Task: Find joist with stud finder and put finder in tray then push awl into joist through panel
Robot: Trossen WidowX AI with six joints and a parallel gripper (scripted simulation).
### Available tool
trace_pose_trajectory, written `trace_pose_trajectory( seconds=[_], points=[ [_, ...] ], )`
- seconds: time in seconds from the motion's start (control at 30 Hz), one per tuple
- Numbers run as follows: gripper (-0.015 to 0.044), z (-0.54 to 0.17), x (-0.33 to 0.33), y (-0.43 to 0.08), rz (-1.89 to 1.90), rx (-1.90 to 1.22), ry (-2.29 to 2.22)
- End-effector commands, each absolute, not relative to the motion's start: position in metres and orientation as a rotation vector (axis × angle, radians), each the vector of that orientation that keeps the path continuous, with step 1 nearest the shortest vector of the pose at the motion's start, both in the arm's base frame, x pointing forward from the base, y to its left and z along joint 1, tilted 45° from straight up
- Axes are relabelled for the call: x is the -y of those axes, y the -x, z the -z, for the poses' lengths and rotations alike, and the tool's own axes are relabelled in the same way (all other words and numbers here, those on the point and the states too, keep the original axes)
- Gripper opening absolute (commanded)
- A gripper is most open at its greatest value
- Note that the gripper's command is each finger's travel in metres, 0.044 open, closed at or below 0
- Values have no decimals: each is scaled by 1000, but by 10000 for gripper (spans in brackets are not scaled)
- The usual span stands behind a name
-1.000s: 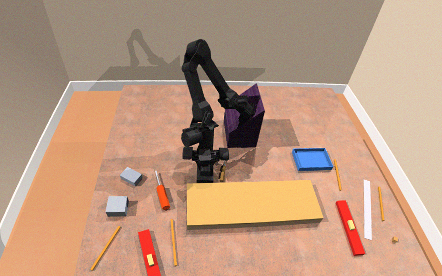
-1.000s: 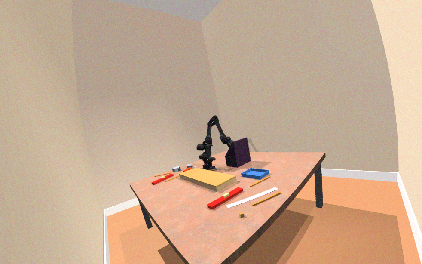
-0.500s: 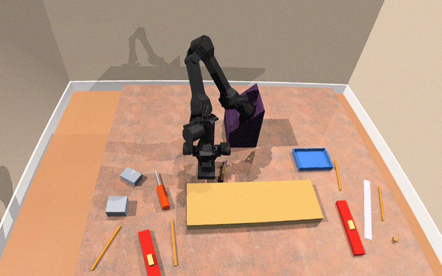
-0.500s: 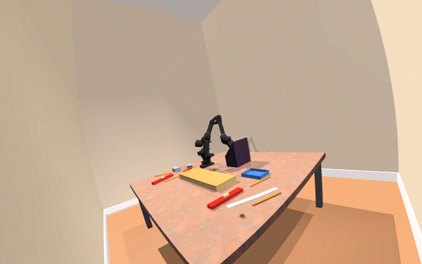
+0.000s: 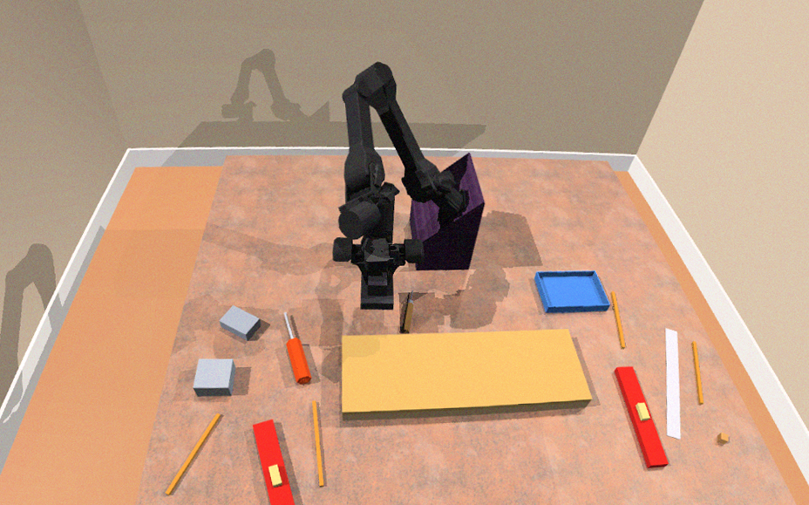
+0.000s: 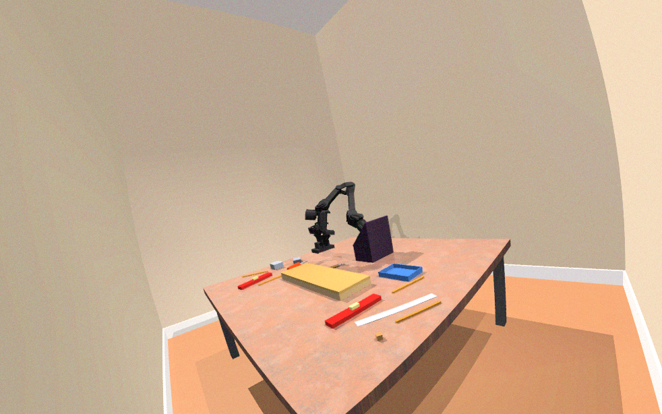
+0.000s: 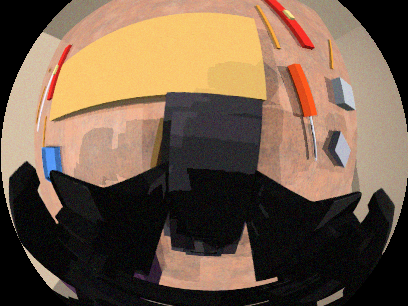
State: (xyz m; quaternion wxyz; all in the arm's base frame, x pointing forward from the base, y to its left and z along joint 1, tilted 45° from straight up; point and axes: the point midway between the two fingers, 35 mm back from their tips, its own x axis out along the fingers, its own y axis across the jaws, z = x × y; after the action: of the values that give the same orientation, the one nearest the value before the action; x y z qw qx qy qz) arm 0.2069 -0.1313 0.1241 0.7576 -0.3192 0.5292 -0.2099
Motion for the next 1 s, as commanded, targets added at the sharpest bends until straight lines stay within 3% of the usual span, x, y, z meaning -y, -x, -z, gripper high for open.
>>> trace_pose_trajectory(
  seconds=[0.0,0.97],
  points=[
    [0,-129,130,-211,460,-1151,694],
    [0,-157,122,-328,436,-1158,712]
  ],
)
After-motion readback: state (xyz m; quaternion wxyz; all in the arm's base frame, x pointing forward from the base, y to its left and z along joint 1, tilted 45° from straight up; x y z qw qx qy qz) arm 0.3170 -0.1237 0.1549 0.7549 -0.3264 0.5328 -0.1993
